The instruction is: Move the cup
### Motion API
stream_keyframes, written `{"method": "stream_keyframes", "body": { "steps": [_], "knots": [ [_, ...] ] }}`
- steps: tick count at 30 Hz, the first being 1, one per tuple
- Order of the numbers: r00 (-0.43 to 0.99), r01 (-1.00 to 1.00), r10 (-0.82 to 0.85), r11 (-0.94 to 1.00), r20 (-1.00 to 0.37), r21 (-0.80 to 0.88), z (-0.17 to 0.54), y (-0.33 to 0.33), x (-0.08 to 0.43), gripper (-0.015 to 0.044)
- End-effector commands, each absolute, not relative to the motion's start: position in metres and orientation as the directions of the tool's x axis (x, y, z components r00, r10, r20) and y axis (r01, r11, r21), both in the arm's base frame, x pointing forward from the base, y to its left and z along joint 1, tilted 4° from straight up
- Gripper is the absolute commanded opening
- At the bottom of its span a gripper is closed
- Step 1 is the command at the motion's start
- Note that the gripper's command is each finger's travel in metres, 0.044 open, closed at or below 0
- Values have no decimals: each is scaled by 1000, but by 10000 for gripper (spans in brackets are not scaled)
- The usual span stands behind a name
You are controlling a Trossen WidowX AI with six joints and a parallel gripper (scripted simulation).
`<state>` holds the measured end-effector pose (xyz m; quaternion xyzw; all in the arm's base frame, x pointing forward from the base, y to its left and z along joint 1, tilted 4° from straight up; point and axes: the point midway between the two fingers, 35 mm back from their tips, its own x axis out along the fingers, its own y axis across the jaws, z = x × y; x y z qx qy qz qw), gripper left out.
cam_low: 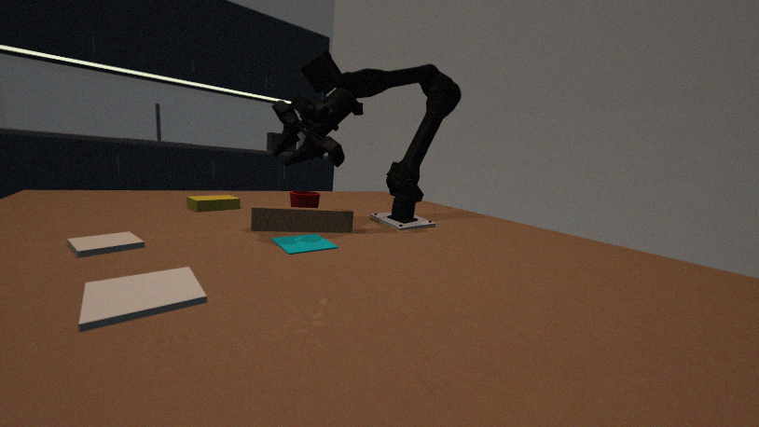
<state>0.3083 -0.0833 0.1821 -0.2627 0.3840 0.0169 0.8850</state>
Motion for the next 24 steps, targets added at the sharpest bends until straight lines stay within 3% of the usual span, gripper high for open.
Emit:
{"method": "stream_keyframes", "body": {
  "steps": [1, 5, 24],
  "knots": [
    [284, -629, -77, 737, -956, -246, 136, -115, 246, 148],
    [72, -759, 41, 650, -997, -28, 128, -118, 208, 148],
    [62, -764, 47, 645, -997, -17, 120, -125, 206, 148]
  ]
}}
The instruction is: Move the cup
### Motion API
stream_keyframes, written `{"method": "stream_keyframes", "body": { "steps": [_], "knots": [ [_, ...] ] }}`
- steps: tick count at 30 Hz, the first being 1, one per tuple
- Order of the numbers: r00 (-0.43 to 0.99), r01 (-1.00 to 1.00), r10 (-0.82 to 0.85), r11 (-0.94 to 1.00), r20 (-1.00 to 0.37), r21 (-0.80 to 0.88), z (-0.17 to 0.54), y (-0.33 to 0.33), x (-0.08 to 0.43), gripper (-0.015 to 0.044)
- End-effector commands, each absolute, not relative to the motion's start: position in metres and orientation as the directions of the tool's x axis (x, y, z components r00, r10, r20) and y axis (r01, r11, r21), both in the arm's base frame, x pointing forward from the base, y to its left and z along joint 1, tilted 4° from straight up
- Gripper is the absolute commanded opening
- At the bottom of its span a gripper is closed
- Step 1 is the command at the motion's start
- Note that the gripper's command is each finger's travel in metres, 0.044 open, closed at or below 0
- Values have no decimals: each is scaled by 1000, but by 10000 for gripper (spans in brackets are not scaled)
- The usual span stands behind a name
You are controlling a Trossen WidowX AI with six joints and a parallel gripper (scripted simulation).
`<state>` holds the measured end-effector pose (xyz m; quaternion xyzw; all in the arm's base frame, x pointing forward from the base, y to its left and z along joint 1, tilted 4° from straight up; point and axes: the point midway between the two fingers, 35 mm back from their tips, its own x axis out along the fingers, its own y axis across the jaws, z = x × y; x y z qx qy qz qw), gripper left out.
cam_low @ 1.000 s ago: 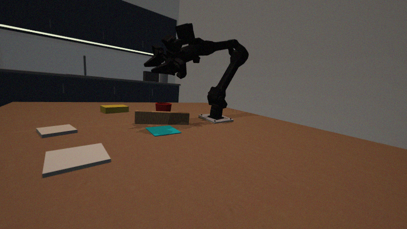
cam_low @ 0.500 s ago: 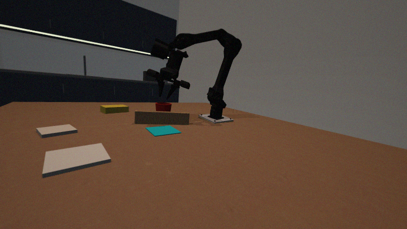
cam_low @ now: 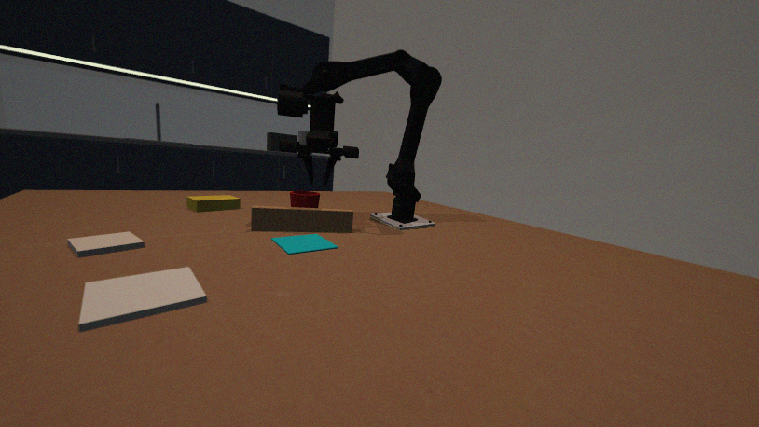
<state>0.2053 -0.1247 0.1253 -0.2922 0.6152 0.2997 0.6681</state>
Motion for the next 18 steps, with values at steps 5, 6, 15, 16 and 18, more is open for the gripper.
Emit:
{"method": "stream_keyframes", "body": {
  "steps": [5, 6, 15, 16, 18],
  "knots": [
    [62, -764, 47, 645, -997, -17, 112, -125, 207, 148],
    [62, -764, 47, 645, -997, -17, 111, -125, 207, 148],
    [62, -764, 47, 645, -997, -17, 96, -124, 209, 148],
    [62, -764, 47, 645, -997, -17, 94, -124, 209, 148],
    [62, -764, 47, 645, -997, -17, 91, -124, 209, 148]
  ]
}}
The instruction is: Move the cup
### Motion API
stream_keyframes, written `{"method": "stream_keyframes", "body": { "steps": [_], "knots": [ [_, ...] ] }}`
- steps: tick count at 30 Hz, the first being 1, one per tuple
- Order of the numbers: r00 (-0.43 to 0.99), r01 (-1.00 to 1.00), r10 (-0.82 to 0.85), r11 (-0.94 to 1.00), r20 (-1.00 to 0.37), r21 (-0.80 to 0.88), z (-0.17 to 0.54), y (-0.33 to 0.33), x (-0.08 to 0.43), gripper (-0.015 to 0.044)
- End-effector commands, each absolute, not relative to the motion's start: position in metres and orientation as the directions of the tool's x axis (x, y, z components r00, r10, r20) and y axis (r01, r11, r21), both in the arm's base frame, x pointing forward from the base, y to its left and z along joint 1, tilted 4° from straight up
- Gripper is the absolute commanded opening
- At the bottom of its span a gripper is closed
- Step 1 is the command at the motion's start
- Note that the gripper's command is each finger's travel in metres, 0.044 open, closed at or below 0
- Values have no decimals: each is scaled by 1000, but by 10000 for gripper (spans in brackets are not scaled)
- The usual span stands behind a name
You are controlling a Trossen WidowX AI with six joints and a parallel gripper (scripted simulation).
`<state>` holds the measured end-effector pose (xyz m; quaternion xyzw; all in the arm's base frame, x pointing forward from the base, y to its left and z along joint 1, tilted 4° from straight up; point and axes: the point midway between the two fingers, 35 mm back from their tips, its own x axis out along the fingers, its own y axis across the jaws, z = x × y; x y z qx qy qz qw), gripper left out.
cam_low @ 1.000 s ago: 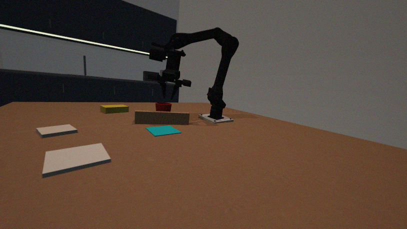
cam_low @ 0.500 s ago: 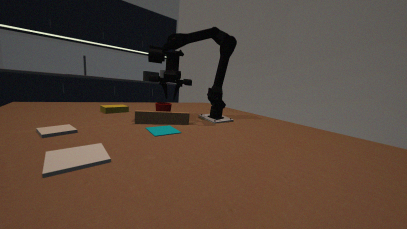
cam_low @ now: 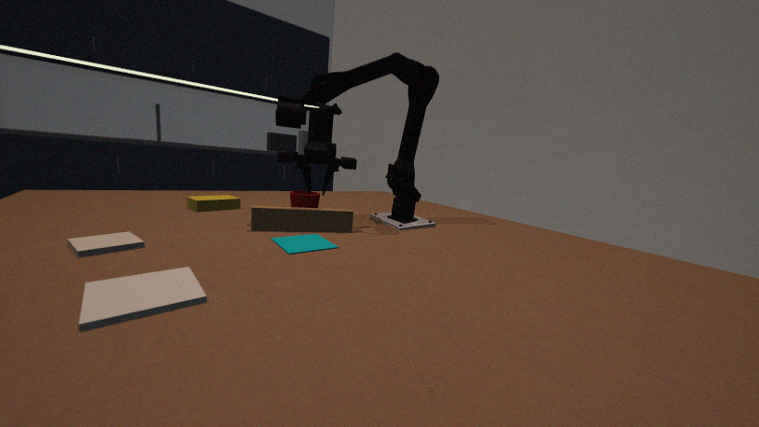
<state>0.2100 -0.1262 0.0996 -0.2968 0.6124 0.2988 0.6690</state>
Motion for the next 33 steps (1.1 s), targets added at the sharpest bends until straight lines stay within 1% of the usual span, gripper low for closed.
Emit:
{"method": "stream_keyframes", "body": {
  "steps": [1, 17, 29, 32, 33],
  "knots": [
    [62, -764, 47, 645, -997, -17, 89, -124, 209, 148],
    [62, -764, 48, 645, -997, -16, 64, -122, 209, 148],
    [62, -764, 48, 645, -997, -16, 63, -122, 209, 148],
    [63, -767, 42, 641, -997, -22, 65, -123, 210, 69],
    [63, -767, 42, 641, -997, -22, 65, -123, 210, 62]
  ]
}}
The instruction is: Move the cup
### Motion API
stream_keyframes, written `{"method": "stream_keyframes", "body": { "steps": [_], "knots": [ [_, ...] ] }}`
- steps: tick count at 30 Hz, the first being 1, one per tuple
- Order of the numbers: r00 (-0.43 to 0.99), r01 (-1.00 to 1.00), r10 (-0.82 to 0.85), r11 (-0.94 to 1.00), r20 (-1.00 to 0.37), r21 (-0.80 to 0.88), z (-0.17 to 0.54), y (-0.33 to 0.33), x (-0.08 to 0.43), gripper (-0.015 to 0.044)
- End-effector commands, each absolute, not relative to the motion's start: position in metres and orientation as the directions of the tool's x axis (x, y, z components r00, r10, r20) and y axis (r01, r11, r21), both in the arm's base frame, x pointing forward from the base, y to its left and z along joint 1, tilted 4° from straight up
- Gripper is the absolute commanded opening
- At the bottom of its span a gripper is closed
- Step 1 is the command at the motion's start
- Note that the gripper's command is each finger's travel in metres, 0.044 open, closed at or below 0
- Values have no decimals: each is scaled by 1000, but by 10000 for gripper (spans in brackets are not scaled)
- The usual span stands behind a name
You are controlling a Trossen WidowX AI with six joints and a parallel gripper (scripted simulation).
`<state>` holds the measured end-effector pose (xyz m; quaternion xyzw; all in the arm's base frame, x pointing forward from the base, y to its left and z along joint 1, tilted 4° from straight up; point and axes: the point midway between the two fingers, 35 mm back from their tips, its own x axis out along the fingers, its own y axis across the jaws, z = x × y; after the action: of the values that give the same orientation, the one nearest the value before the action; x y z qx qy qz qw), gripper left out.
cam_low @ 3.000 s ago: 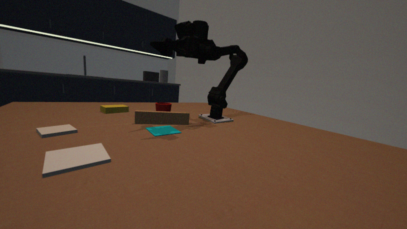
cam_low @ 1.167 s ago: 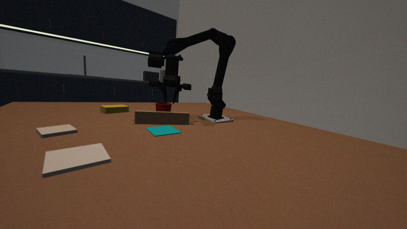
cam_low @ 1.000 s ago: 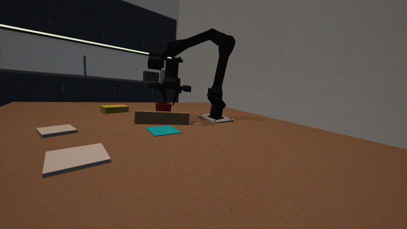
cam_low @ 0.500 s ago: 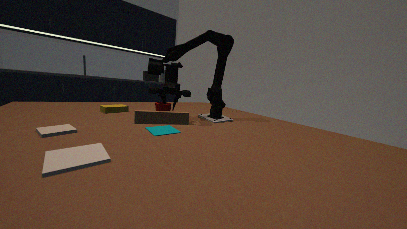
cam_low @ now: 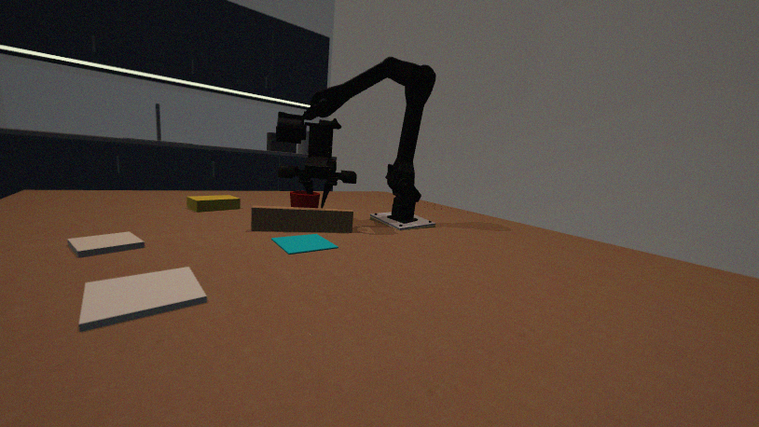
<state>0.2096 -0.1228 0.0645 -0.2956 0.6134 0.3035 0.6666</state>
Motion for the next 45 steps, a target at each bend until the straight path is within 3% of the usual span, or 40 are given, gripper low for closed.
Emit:
{"method": "stream_keyframes", "body": {
  "steps": [1, 10, 45],
  "knots": [
    [63, -767, 42, 641, -997, -22, 65, -123, 210, 56],
    [63, -767, 42, 641, -997, -22, 65, -123, 210, 0],
    [61, -764, 47, 645, -997, -17, 142, -127, 203, 0]
  ]
}}
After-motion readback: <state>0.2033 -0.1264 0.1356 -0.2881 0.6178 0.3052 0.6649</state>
